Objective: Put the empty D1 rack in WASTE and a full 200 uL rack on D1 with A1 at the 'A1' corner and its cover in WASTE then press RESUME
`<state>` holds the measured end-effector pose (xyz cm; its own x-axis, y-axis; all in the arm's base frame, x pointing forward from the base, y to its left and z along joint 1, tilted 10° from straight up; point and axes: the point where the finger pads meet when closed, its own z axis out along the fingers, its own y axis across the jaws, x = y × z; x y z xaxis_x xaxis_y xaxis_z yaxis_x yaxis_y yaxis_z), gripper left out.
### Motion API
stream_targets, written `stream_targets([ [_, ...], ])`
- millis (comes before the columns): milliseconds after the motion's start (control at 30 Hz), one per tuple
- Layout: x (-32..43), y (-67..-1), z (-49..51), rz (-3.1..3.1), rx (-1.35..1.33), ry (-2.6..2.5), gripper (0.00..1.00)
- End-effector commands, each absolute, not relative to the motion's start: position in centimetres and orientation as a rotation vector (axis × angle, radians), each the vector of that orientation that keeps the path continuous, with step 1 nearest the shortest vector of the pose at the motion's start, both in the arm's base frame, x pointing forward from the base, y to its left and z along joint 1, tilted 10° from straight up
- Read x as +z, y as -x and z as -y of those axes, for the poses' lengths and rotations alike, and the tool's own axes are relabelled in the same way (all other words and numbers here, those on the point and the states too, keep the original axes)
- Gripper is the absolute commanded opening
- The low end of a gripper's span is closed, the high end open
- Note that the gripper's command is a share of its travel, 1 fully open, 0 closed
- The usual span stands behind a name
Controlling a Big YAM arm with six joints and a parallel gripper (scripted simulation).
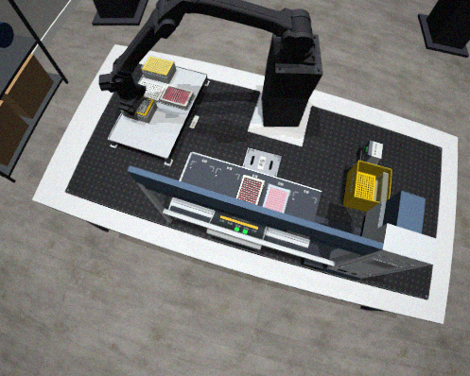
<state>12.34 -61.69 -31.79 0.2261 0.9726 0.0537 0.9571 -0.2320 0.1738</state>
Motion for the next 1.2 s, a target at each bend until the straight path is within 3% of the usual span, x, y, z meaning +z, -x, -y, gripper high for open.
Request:
stream_targets([
  [0,-33.2,-13.3,62.0,-1.881,0.223,-2.37,0.0],
  [467,-33.6,-12.6,60.1,-1.896,0.256,-2.4,0.0],
  [600,-29.9,-12.3,62.3,-1.876,0.218,-2.369,0.0],
  [1167,-27.4,-11.1,62.4,-1.873,0.216,-2.37,0.0],
])
